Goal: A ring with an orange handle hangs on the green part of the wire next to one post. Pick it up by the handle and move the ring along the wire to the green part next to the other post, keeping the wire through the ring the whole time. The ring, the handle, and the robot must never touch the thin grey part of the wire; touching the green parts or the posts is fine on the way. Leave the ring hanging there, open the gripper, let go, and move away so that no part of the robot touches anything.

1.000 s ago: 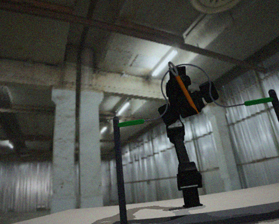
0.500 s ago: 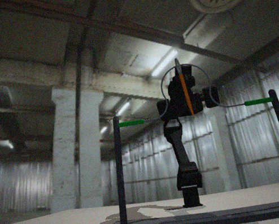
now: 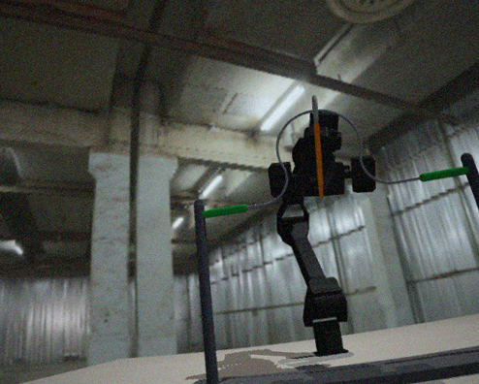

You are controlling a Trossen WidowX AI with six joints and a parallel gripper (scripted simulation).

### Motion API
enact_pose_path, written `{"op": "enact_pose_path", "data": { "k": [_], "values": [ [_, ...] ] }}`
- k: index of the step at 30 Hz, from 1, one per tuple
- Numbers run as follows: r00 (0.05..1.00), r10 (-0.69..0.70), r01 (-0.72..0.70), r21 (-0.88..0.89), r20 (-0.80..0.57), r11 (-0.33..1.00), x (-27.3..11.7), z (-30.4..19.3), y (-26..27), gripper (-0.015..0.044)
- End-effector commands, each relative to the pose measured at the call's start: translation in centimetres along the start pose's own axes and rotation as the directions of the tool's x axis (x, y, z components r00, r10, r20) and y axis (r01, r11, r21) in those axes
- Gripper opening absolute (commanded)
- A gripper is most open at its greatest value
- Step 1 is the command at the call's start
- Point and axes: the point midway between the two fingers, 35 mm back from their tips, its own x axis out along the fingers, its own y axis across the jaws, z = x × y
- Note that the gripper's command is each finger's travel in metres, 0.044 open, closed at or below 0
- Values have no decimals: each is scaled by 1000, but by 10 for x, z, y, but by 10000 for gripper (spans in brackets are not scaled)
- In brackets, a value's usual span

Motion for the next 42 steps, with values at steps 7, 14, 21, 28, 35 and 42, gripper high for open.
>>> {"op": "enact_pose_path", "data": {
  "k": [7, 14, 21, 28, 35, 42],
  "values": [
    [994, -107, 110, -123, 25, 986, 1, -1, -7, -150],
    [983, -175, 182, -200, 52, 963, 1, -1, -11, -150],
    [967, -241, 254, -276, 84, 927, 1, 0, -16, -150],
    [946, -301, 324, -348, 120, 880, 0, 2, -20, -150],
    [921, -355, 390, -417, 160, 821, -1, 3, -24, -150],
    [892, -404, 450, -480, 203, 753, -3, 6, -28, -150]
  ]
}}
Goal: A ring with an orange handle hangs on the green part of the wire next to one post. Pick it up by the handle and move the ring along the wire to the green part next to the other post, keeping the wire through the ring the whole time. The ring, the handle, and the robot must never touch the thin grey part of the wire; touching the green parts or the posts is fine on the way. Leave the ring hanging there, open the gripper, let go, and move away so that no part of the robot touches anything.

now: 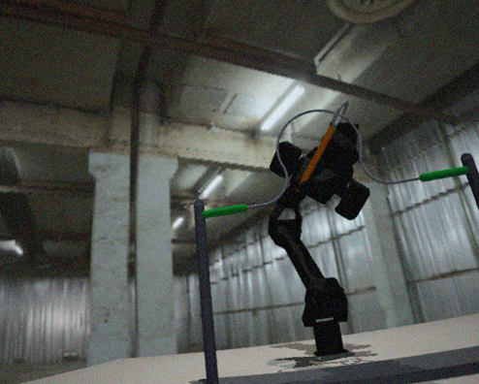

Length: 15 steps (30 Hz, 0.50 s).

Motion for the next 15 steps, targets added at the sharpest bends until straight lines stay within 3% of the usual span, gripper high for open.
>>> {"op": "enact_pose_path", "data": {
  "k": [1, 15],
  "values": [
    [999, -45, 45, -59, 6, 997, 1, -2, -2, -150],
    [984, -169, 176, -220, 49, 959, 1, -1, -10, -150]
  ]
}}
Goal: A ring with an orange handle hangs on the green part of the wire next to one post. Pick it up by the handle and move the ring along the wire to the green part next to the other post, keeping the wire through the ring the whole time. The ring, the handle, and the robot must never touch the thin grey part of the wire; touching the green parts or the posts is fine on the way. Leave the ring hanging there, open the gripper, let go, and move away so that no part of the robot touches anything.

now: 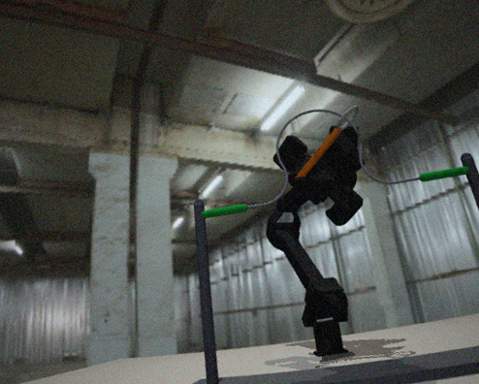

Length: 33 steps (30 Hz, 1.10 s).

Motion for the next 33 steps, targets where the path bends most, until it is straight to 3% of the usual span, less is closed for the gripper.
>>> {"op": "enact_pose_path", "data": {
  "k": [1, 33],
  "values": [
    [999, -44, 44, -59, 4, 997, 1, -2, -1, -150],
    [945, -303, 327, -412, 126, 850, -1, 3, -21, -150]
  ]
}}
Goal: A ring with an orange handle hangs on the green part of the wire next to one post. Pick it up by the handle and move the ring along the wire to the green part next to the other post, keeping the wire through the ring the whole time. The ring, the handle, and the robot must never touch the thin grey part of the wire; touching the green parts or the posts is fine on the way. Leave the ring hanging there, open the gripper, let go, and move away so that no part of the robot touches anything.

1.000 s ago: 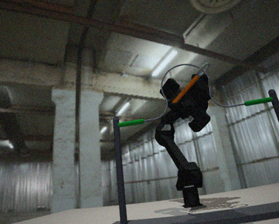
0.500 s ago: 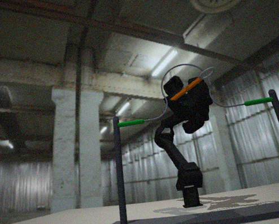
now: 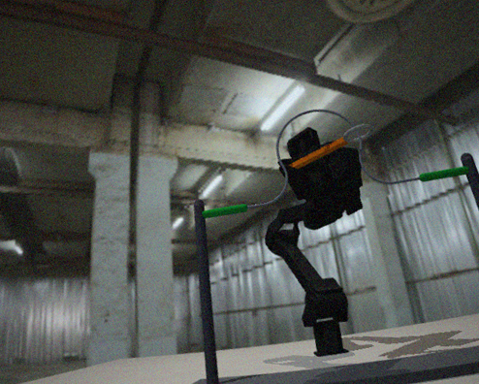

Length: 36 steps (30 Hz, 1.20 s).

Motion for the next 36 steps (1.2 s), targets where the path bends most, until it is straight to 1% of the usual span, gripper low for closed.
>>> {"op": "enact_pose_path", "data": {
  "k": [1, 21, 30, 36],
  "values": [
    [999, -30, 31, -50, 9, 998, 0, 0, 1, -150],
    [990, -136, 141, -192, 41, 971, 1, 0, -3, -150],
    [988, -148, 154, -209, 45, 966, 1, -2, 2, -150],
    [991, -129, 134, -183, 38, 974, 2, -5, 11, -150]
  ]
}}
